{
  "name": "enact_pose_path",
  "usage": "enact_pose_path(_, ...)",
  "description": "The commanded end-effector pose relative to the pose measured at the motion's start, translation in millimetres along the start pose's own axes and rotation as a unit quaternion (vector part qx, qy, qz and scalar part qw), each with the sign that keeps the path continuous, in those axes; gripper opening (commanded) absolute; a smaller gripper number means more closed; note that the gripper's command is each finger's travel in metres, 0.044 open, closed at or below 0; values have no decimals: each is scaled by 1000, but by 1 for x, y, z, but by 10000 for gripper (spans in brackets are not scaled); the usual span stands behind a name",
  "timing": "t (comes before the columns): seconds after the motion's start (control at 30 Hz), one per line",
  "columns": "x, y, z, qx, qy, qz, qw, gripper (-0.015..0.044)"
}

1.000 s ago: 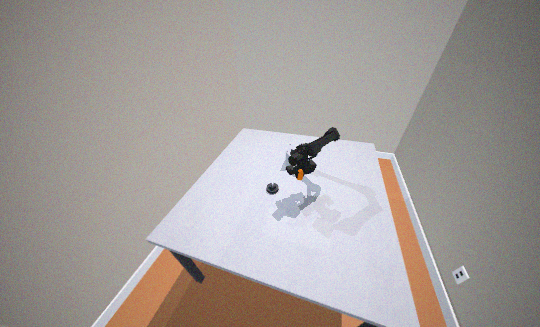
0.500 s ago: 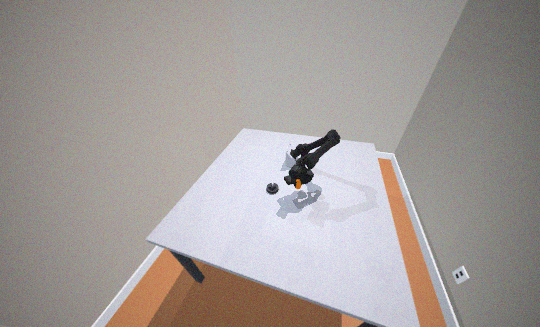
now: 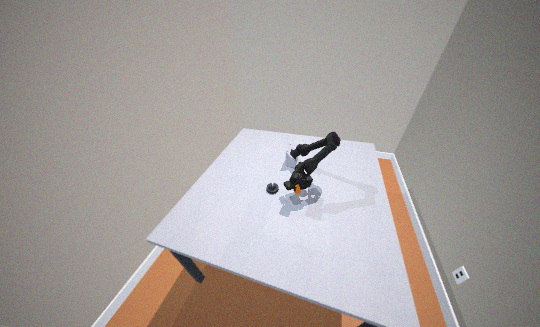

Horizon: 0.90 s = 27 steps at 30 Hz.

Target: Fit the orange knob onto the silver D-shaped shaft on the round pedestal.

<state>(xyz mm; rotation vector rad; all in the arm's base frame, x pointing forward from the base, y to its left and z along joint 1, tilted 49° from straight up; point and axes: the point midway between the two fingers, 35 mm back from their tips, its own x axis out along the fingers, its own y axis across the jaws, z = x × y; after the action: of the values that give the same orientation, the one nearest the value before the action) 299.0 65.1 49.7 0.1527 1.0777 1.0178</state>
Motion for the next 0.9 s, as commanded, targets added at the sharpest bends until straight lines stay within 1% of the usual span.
enact_pose_path(0.0,0,0,0,0,0,0,1000,53)
enact_pose_path(0.23,0,0,0,0,0,0,1000,236)
enact_pose_path(0.77,0,0,0,0,0,0,1000,240)
enact_pose_path(0.83,-10,-1,0,0,1,-1,1000,293)
enact_pose_path(0.87,-23,-3,1,1,2,-2,1000,319)
